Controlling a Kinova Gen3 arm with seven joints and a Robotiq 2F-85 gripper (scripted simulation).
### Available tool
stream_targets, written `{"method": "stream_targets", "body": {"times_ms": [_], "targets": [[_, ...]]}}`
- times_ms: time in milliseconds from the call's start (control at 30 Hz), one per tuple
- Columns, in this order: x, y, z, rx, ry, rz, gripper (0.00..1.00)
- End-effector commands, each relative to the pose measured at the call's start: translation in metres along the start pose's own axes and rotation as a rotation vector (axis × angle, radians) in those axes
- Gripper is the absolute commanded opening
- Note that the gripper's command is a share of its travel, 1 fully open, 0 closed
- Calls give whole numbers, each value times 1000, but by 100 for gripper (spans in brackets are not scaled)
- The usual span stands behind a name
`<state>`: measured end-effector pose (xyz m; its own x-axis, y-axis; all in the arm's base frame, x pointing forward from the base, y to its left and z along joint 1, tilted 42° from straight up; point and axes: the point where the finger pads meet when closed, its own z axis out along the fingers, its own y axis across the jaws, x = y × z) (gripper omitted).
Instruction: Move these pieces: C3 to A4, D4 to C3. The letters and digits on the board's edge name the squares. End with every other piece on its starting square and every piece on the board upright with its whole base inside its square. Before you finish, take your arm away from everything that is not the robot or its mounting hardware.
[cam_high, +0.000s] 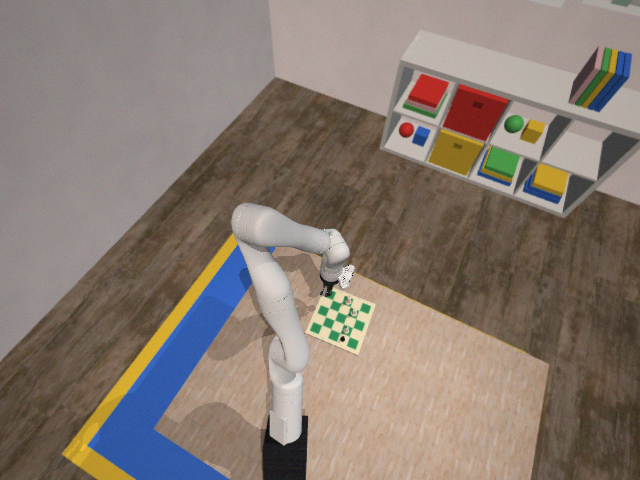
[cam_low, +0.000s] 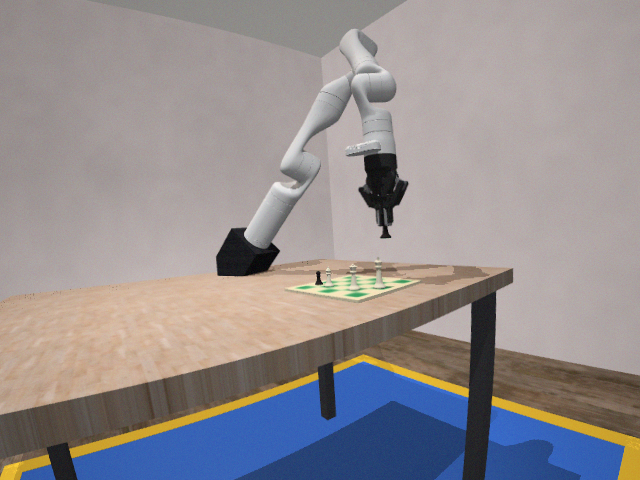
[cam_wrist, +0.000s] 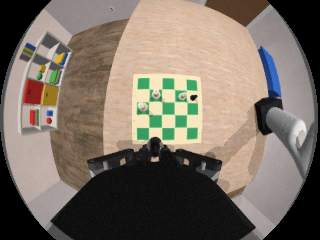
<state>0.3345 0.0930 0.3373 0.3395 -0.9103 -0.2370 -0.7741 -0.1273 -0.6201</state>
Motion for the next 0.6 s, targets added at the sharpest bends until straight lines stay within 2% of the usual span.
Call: {"method": "stream_targets", "body": {"times_ms": [0, 200, 467, 567], "targets": [[0, 0, 2, -1, -1, 0, 0], [0, 0, 16, -2, -1, 0, 0], [-1, 0, 50, -2, -1, 0, 0], [-1, 0, 54, -2, -1, 0, 0]]}}
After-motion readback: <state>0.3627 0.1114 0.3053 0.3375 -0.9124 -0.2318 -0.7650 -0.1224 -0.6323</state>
